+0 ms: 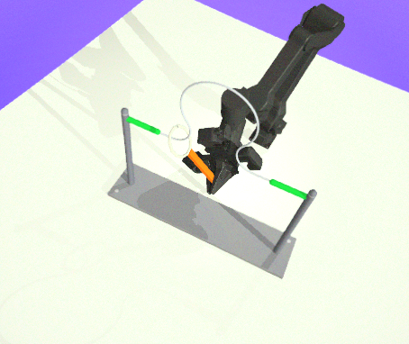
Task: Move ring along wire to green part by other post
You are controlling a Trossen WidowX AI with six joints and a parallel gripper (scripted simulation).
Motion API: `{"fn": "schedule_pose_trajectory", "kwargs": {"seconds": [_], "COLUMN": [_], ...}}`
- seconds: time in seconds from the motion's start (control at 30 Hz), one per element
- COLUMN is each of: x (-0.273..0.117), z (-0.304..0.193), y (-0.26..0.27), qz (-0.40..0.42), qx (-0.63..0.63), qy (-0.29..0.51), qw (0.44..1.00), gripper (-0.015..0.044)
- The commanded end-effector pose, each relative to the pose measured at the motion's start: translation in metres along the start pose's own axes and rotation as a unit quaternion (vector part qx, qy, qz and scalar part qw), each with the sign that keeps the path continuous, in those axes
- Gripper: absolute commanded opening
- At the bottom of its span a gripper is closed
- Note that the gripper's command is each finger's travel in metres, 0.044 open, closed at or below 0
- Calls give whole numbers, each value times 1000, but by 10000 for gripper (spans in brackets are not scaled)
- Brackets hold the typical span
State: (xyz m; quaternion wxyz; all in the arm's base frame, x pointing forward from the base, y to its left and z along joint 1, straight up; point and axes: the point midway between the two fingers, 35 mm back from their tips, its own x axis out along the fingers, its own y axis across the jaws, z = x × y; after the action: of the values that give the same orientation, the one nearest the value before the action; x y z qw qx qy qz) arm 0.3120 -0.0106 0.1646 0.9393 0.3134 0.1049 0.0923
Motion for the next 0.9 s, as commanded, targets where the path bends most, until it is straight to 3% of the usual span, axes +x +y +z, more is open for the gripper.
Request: {"fn": "schedule_pose_trajectory", "kwargs": {"seconds": [0.0, 0.87], "x": [-6, -58], "z": [2, 33], "y": [13, 90], "qz": [11, 115], "qx": [26, 264], "qy": [15, 179], "qw": [999, 941], "gripper": [-150, -150]}}
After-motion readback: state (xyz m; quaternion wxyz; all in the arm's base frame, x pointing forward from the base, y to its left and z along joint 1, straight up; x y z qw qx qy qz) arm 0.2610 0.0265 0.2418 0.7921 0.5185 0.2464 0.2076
